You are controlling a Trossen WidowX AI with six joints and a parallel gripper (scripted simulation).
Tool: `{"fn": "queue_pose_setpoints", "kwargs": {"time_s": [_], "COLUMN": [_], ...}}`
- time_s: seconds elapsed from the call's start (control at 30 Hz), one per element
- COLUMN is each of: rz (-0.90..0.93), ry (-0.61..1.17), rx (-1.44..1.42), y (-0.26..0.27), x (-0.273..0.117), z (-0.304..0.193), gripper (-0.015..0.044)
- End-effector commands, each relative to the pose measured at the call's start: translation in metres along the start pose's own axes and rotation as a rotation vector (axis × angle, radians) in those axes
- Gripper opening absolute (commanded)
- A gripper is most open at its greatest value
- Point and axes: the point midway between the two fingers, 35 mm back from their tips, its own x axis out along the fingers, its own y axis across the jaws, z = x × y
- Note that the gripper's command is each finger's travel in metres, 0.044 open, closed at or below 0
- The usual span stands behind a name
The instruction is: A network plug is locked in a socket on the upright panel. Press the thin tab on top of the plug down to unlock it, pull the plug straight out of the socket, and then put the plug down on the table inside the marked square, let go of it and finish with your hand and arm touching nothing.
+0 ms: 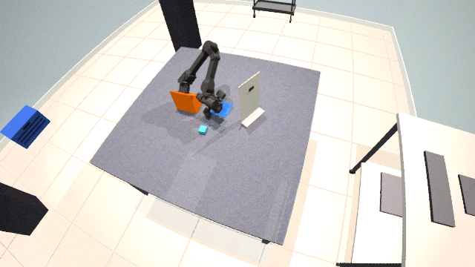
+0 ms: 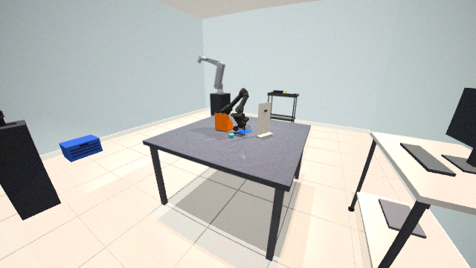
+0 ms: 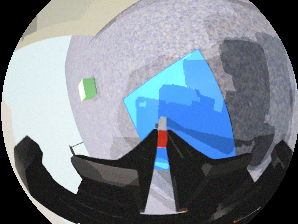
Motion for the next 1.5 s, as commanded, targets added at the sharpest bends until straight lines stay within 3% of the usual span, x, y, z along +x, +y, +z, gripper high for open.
{"fn": "queue_pose_setpoints", "kwargs": {"time_s": [0.0, 0.03, 0.23, 1.47], "rz": [0.0, 0.0, 0.0, -0.009], "ry": [0.0, 0.0, 0.0, -0.007], "rx": [0.0, 0.0, 0.0, 0.003], "y": [0.0, 0.0, 0.0, -0.003], "x": [0.0, 0.0, 0.0, -0.017], "z": [0.0, 0.0, 0.0, 0.001], "gripper": [0.0, 0.0, 0.0156, 0.0156]}}
